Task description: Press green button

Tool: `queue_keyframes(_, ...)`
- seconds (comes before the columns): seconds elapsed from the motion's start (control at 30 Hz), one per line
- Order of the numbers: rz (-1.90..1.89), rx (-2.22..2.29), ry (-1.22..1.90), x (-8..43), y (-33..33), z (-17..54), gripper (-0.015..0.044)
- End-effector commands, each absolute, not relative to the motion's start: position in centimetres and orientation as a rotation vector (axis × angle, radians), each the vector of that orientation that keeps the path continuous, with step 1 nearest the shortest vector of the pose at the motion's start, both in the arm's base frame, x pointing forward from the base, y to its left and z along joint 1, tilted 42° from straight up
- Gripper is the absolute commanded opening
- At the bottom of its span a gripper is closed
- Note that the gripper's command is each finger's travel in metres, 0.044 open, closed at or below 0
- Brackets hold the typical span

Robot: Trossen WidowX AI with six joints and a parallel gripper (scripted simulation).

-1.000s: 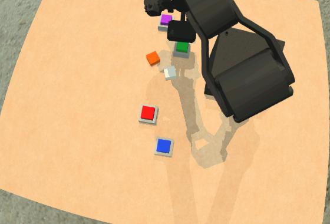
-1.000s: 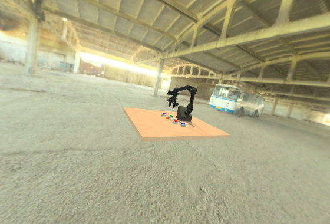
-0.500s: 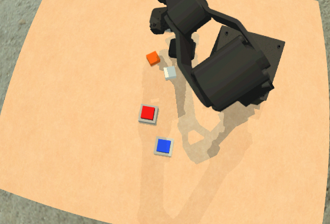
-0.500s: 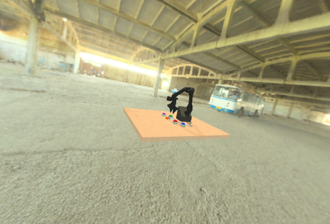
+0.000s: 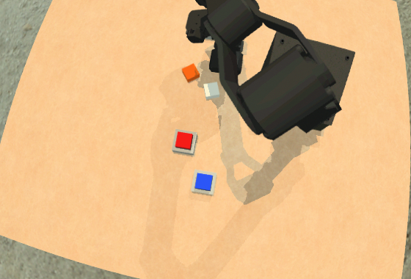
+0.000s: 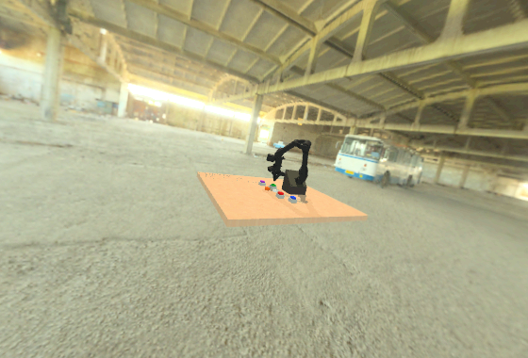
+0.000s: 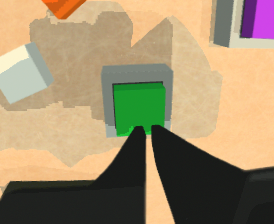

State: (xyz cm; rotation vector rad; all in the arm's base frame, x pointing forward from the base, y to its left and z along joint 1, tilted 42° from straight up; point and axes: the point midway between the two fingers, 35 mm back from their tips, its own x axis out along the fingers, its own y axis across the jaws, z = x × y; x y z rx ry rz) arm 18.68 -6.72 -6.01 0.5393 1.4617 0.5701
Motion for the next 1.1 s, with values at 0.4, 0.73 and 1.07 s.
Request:
queue_keyframes(0.4,0.569,0.545,1.461,18.8,-5.2,-7.8,0.002)
queue_keyframes(0.73,0.57,0.546,1.461,18.7,-4.4,-8.5,0.002)
queue_keyframes(1.07,0.57,0.546,1.461,18.7,-4.4,-8.5,0.002)
